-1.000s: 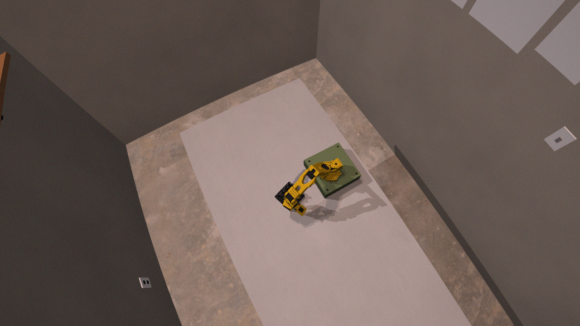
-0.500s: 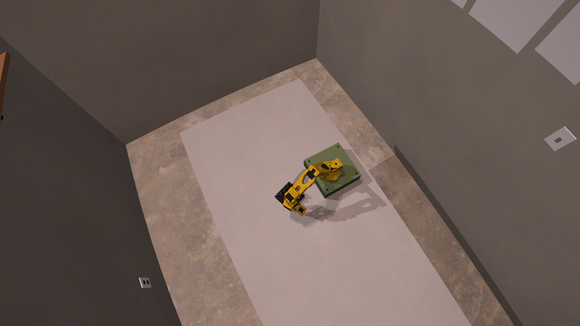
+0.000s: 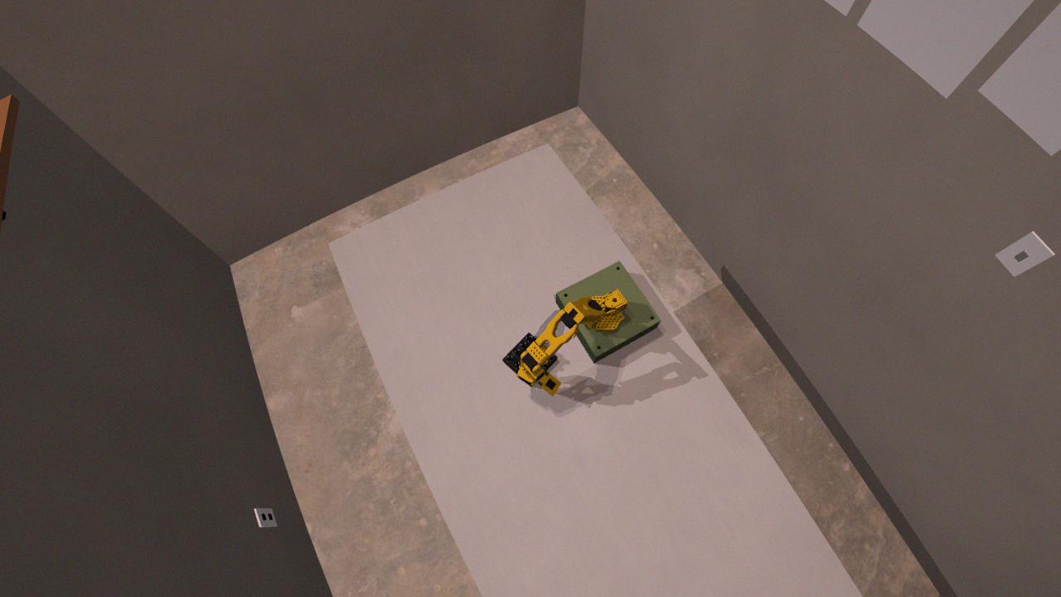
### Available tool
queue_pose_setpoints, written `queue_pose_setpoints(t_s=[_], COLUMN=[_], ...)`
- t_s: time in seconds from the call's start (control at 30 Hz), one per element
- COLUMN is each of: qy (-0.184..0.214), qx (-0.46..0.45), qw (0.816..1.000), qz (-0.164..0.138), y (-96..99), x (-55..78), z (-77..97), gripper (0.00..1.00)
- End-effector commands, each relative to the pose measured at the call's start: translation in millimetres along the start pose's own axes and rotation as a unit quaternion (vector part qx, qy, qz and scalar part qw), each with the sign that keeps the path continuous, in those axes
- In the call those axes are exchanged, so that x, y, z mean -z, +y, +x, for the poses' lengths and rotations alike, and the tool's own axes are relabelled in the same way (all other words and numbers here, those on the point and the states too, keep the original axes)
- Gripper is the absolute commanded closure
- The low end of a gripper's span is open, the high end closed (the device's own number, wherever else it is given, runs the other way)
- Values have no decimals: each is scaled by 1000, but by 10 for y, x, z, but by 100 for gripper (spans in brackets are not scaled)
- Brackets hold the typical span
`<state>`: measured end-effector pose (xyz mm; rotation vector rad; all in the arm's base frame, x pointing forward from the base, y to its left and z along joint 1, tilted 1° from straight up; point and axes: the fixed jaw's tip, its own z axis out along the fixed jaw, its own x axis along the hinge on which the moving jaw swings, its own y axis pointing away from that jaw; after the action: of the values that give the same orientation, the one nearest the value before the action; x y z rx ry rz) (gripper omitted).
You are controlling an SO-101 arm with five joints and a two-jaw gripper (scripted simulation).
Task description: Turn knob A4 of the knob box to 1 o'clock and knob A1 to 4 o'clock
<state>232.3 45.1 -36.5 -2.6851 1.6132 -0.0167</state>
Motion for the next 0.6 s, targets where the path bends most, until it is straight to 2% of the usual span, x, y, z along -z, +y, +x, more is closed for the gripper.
queue_pose_setpoints(t_s=[0.0,0.57], qy=[-4,-4], qx=[-8,-8], qw=[1000,1000], qz=[-11,-11], y=[43,58], x=[-21,-21], z=[2,5], gripper=[97,92])
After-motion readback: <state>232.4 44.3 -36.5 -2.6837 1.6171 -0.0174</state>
